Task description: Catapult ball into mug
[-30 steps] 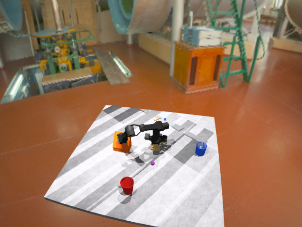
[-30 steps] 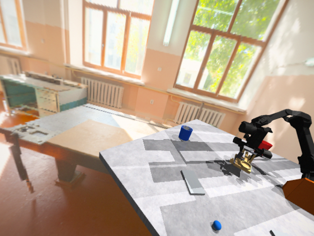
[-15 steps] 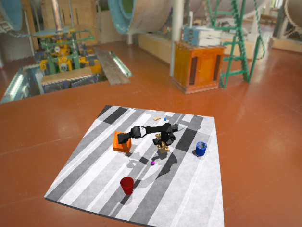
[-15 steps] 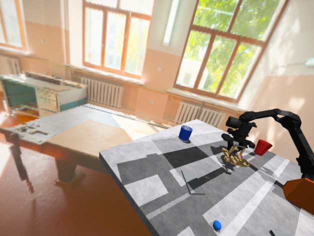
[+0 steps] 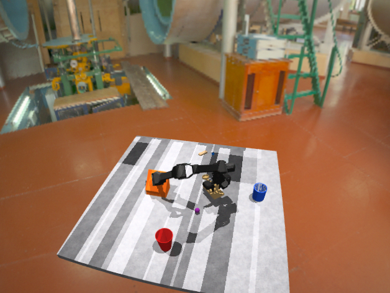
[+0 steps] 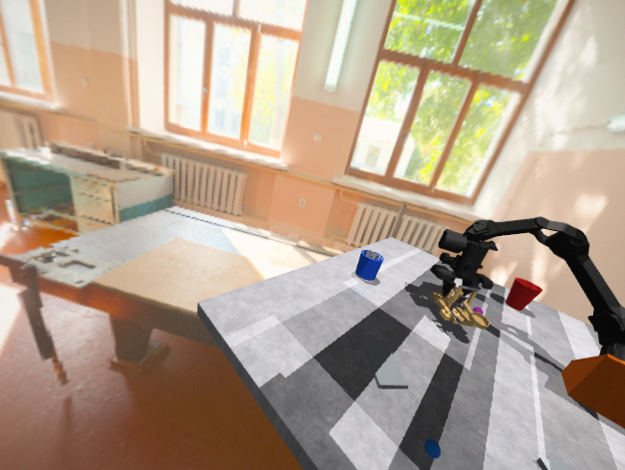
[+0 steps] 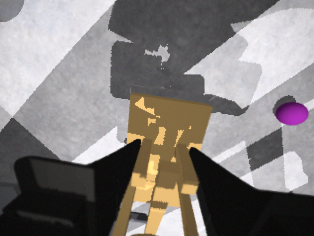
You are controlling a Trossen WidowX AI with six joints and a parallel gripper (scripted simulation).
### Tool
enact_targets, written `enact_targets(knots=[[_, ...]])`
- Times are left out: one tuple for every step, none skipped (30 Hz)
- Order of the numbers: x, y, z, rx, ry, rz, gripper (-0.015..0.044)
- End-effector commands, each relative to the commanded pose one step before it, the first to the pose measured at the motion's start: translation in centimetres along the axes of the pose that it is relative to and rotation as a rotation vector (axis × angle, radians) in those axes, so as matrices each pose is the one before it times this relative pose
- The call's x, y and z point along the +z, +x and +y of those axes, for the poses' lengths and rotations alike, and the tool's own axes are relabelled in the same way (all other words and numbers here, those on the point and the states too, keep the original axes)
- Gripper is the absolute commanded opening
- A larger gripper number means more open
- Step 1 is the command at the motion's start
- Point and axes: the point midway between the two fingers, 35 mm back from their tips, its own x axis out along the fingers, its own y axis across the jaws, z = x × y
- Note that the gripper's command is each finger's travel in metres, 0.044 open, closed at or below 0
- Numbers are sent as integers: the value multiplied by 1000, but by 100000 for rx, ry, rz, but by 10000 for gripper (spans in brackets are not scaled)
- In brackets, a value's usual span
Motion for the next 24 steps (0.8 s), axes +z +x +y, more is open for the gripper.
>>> enact_targets(knots=[[67,180,349,935,-280,-560,0],[4,165,11,3,0,-1,0],[4,165,10,3,0,-1,0],[4,165,9,2,0,-2,0],[4,165,8,1,0,-2,0],[3,165,7,1,0,-3,0],[3,165,7,0,0,-3,0],[3,165,6,0,0,-4,0],[3,165,5,-1,0,-4,0],[2,164,4,-2,0,-5,0],[2,164,3,-2,0,-5,0],[2,164,3,-3,0,-6,0],[2,164,2,-4,0,-6,0],[1,164,1,-4,1,-7,0],[1,164,0,-5,1,-7,0],[1,163,-1,-6,1,-7,0],[1,163,-2,-6,1,-8,0],[0,163,-2,-7,1,-8,0],[0,163,-3,-8,1,-9,0],[0,163,-4,-8,1,-9,0],[-1,163,-5,-9,1,-10,0],[-1,162,-6,-10,1,-10,0],[-1,163,-6,-10,1,-11,0],[-1,162,-7,-11,1,-11,0]])
